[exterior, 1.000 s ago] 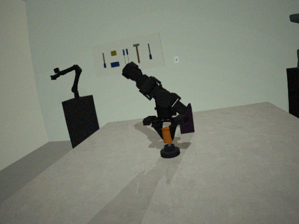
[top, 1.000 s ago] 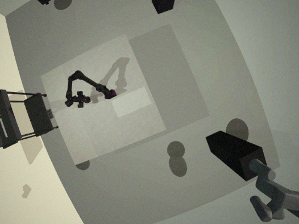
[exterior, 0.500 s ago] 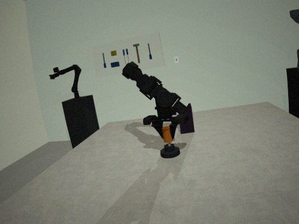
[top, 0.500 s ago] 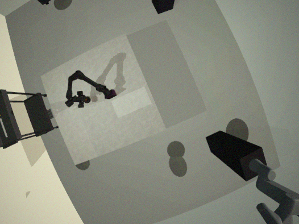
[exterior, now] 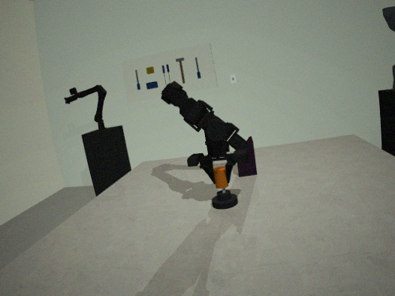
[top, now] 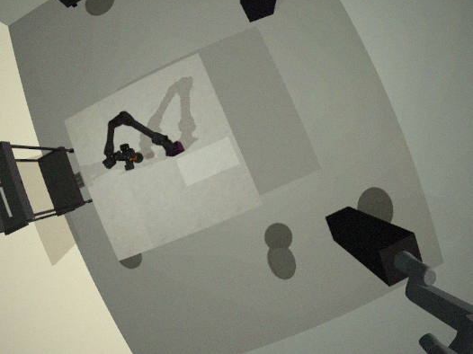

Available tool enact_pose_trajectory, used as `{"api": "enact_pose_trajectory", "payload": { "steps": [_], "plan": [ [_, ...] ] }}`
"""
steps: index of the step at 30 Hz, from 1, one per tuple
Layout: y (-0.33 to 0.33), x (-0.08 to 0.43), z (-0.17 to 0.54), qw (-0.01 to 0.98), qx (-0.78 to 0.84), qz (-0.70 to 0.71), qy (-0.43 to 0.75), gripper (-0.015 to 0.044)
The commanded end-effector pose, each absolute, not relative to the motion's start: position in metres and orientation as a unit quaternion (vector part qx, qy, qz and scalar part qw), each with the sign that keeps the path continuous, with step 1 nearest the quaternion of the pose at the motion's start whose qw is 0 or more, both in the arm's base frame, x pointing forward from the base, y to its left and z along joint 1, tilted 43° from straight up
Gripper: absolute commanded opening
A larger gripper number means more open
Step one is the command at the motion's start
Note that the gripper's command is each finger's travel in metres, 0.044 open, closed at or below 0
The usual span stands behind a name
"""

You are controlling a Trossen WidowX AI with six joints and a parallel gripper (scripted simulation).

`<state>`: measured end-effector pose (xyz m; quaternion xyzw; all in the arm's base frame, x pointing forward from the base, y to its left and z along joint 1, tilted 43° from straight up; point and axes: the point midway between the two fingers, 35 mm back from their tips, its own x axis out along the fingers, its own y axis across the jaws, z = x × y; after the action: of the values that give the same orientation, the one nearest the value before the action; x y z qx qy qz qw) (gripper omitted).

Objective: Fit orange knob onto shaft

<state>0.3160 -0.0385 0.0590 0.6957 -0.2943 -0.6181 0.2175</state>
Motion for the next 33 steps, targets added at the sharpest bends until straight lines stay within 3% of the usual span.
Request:
{"api": "enact_pose_trajectory", "payload": {
  "steps": [1,33],
  "plan": [
    [-0.038,0.3202,0.0593,0.22,0.697,-0.616,-0.292,0.0],
    [-0.0382,0.3167,0.0585,0.22,0.697,-0.616,-0.292,0.0]
  ]
}}
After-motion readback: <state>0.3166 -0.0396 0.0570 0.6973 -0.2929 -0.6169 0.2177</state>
